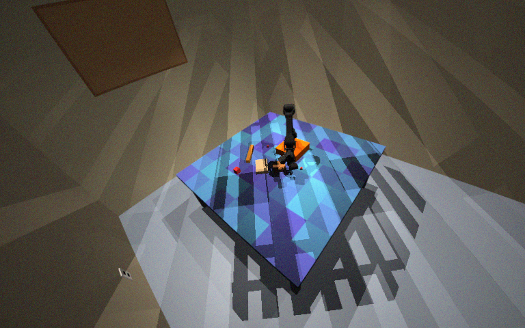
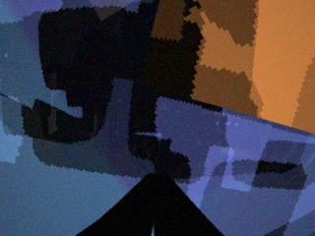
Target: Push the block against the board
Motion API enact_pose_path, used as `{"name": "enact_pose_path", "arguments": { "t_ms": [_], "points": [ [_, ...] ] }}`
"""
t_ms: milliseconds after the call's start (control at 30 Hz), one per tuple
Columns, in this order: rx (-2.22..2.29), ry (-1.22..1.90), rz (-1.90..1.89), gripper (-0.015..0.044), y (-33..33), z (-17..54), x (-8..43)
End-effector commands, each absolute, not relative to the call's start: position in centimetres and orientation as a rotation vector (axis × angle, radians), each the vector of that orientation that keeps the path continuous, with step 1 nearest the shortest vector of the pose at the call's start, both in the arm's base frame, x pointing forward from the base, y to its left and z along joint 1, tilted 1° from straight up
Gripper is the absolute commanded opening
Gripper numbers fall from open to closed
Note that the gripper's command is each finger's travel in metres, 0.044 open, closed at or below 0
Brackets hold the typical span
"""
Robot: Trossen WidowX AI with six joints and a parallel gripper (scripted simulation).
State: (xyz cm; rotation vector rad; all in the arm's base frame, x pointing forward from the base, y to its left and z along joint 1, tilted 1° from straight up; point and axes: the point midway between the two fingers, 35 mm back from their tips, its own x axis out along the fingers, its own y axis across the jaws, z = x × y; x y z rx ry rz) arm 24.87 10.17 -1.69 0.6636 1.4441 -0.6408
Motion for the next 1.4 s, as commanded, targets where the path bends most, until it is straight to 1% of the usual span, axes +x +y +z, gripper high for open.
{"name": "enact_pose_path", "arguments": {
  "t_ms": [0,233,433,633,1367],
  "points": [
    [0.662,1.445,-0.648,0.0,10.5,-1.8,24.2],
    [0.662,1.446,-0.648,0.0,11.2,-1.9,23.4],
    [0.663,1.445,-0.648,0.0,11.1,3.7,23.8],
    [0.651,1.444,-0.621,0.0,11.1,3.3,24.2],
    [0.08,1.525,-0.082,0.0,8.2,4.0,29.6]
  ]
}}
